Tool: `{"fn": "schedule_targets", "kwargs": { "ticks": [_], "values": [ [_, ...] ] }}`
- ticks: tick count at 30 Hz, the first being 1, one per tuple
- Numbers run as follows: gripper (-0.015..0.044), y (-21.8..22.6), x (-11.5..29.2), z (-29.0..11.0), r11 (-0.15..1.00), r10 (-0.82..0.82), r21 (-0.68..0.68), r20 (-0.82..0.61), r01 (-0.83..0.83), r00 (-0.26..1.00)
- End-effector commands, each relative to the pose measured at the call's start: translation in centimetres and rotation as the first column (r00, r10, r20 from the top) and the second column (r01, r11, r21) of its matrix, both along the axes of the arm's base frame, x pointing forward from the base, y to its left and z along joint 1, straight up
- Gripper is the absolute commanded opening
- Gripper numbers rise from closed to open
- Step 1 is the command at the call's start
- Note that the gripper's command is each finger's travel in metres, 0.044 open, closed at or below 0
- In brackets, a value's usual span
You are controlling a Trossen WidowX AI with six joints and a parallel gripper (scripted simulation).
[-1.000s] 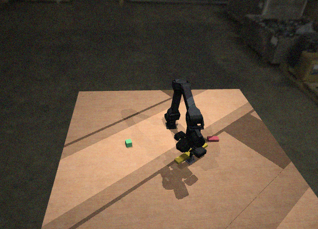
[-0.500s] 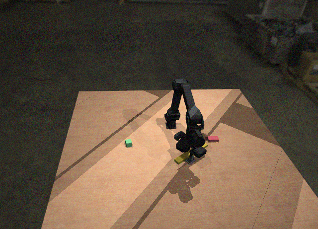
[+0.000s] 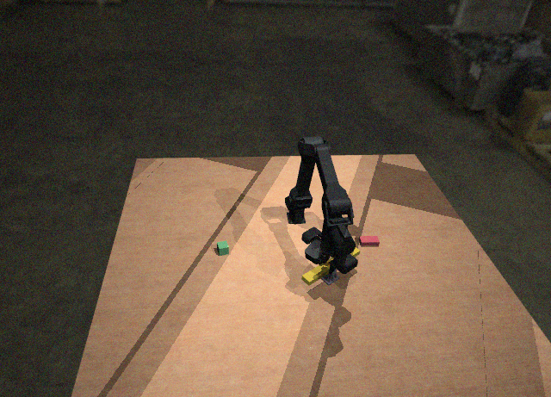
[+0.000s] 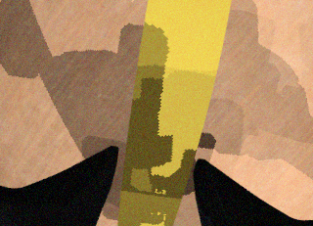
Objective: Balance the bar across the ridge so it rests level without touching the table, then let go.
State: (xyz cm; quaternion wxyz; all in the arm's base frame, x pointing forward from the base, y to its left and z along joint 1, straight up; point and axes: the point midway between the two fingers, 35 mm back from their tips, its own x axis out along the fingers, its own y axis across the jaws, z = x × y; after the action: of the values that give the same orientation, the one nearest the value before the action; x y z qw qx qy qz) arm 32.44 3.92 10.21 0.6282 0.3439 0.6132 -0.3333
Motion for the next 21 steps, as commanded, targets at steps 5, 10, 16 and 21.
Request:
{"fn": "schedule_targets", "kwargs": {
  "ticks": [5,10,16,21],
  "values": [
    [0.0395,0.0,0.0,0.0,1.000,0.000,0.000,0.000,0.000,1.000],
    [0.0440,0.0,0.0,0.2,1.000,0.000,0.000,0.000,0.000,1.000],
    [0.0440,0.0,0.3,6.2,1.000,0.000,0.000,0.000,0.000,1.000],
    [0.0440,0.0,-0.3,10.0,1.000,0.000,0.000,0.000,0.000,1.000]
  ]
}}
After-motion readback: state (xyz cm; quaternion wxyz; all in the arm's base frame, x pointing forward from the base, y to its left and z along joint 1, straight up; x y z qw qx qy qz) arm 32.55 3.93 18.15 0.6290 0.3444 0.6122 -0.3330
